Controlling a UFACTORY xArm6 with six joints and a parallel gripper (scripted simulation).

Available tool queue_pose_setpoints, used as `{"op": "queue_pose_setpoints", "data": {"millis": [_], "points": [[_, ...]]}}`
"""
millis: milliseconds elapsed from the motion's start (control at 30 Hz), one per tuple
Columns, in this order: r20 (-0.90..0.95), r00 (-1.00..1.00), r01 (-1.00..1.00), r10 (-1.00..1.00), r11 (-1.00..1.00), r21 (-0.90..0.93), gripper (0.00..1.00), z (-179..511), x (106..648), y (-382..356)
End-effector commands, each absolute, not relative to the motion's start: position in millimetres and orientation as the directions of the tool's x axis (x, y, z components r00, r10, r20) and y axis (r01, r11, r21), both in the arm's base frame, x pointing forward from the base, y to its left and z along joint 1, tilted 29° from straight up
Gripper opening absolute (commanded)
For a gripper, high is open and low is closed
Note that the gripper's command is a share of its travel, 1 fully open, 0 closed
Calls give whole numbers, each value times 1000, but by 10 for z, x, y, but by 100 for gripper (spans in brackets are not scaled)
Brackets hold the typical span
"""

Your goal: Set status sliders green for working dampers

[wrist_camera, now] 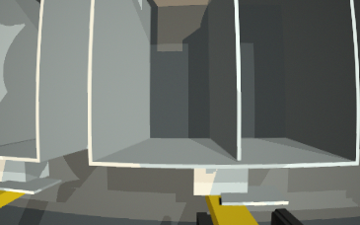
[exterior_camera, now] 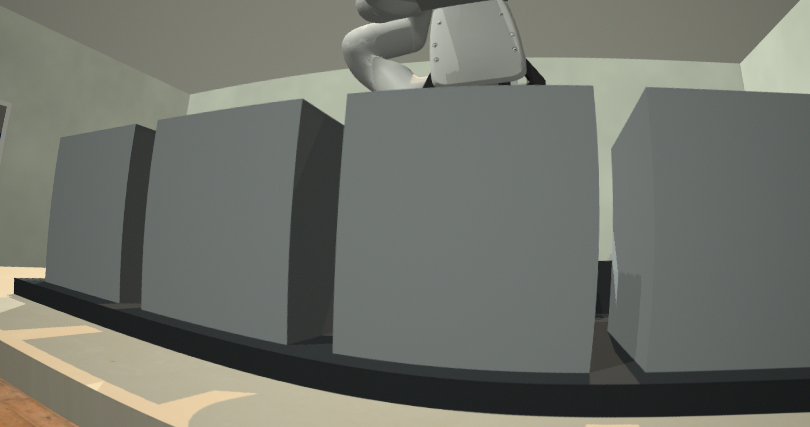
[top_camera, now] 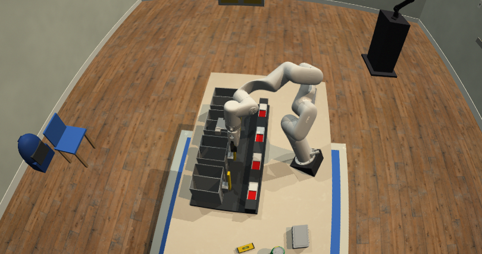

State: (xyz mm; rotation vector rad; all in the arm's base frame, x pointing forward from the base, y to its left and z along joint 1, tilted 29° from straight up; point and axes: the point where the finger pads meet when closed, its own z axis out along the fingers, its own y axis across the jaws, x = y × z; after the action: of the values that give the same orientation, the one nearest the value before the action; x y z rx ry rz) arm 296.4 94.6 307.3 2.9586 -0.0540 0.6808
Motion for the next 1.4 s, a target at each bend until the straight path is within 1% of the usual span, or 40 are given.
{"op": "queue_pose_setpoints", "data": {"millis": [0,533,567,1367], "points": [[441,898,-58,-11,-994,92,39,3077,2974,949],[441,898,-58,-11,-994,92,39,3073,2975,948],[441,898,-58,-11,-994,92,19,3073,2975,948],[441,898,-58,-11,-994,92,19,3073,2975,948]]}}
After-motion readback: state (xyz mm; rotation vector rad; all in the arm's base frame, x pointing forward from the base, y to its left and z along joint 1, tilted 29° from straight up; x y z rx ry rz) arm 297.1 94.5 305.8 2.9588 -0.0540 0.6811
